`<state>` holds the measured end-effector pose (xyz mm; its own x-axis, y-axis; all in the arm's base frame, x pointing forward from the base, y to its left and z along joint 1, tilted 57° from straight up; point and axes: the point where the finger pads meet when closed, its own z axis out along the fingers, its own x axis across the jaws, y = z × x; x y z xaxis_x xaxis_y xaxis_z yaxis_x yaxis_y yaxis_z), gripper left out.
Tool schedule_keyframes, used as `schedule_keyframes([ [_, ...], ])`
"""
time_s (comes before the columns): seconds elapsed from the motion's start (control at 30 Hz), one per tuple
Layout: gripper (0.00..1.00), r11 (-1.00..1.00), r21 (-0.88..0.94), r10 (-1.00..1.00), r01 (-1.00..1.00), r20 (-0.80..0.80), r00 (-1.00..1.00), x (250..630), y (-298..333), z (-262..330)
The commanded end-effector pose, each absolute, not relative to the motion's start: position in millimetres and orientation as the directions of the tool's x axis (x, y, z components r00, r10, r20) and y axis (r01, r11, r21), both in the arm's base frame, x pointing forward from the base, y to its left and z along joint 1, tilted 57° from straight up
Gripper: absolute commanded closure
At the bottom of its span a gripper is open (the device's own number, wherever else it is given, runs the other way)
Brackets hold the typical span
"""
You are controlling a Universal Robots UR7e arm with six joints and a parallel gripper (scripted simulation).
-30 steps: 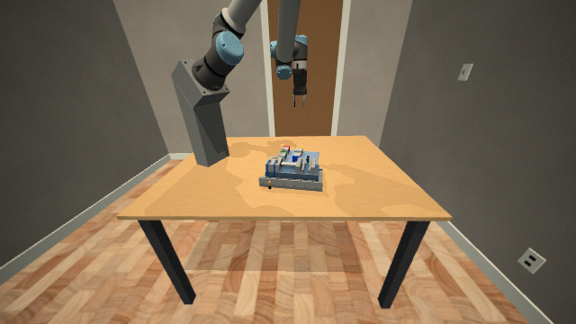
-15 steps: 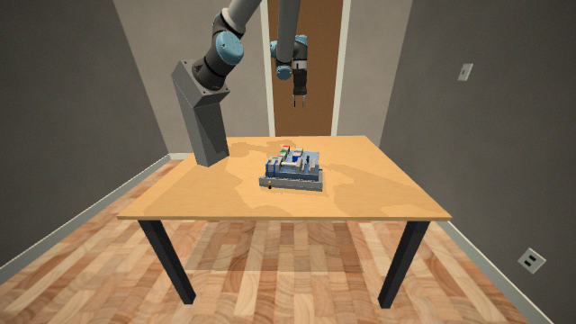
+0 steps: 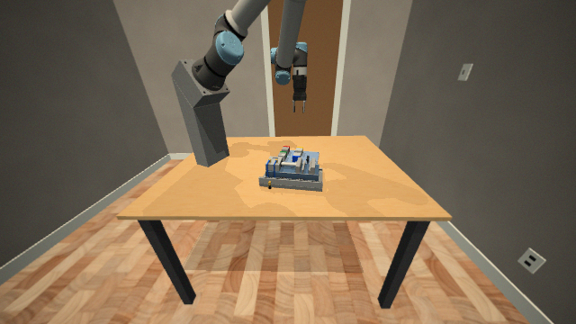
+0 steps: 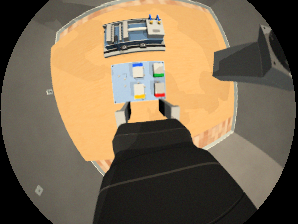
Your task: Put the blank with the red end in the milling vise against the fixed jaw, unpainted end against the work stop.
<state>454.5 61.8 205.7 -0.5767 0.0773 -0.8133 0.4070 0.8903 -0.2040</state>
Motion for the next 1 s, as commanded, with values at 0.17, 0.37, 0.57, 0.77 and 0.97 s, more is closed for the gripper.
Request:
schedule_keyframes([
  [0.17, 0.0, 0.892, -0.202, 0.074, 0.404, -0.816, -0.573, 470, 53, 195],
  [0.37, 0.0, 0.892, -0.203, 0.074, 0.404, -0.816, -0.573, 486, 43, 183],
  [0.57, 0.0, 0.892, -0.203, 0.074, 0.404, -0.816, -0.573, 511, 26, 163],
  [0.77, 0.0, 0.892, -0.203, 0.074, 0.404, -0.816, -0.573, 511, 26, 163],
  [0.97, 0.0, 0.892, -0.203, 0.074, 0.404, -0.816, -0.573, 513, 24, 161],
])
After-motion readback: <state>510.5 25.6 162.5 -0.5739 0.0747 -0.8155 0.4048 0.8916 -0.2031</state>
